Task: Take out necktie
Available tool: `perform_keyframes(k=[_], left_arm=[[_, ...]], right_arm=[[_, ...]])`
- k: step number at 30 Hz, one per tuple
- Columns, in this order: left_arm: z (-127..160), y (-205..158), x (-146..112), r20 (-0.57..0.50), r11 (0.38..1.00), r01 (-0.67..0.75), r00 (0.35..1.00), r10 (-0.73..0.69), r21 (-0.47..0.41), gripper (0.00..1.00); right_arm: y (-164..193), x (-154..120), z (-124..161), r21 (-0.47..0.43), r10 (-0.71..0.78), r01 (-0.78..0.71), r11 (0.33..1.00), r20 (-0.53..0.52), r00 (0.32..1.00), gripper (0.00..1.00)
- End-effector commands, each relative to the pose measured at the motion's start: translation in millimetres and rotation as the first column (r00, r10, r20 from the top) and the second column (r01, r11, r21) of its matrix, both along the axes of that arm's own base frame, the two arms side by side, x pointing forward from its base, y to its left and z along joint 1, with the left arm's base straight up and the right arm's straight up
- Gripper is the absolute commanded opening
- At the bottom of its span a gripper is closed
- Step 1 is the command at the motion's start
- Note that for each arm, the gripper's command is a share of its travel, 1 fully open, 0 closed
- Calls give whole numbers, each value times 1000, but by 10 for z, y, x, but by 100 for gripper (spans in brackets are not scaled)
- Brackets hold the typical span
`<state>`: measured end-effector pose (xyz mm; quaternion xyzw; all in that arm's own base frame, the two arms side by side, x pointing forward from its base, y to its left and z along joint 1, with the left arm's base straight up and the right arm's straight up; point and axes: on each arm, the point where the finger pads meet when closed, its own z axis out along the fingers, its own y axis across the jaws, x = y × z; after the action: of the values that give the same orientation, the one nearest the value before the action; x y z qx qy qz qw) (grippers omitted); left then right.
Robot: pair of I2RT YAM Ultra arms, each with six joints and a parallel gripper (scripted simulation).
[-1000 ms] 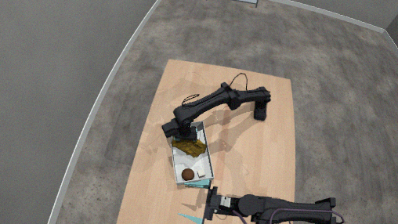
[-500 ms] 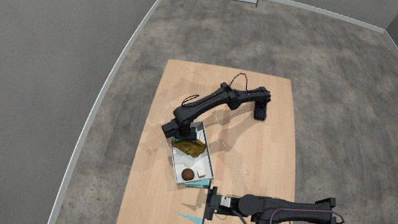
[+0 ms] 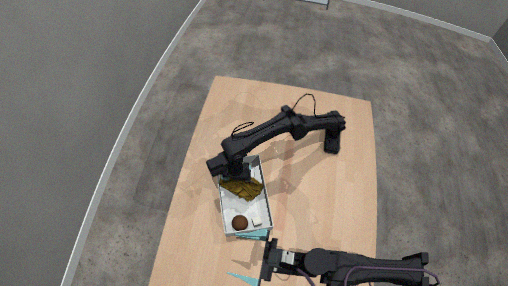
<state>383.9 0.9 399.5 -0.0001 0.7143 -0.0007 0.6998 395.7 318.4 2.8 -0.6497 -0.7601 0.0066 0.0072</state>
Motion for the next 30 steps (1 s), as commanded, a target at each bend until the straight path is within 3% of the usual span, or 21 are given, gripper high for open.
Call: perform_keyframes(k=[1,30], left_arm=[[0,0,0,0,1000,0,1000,0,0,100],[0,0,0,0,1000,0,1000,0,0,100]], right_arm=[[-42,36,21,1,-52,52,999,20,998,74],[-42,36,-23,1,-52,52,999,20,998,74]])
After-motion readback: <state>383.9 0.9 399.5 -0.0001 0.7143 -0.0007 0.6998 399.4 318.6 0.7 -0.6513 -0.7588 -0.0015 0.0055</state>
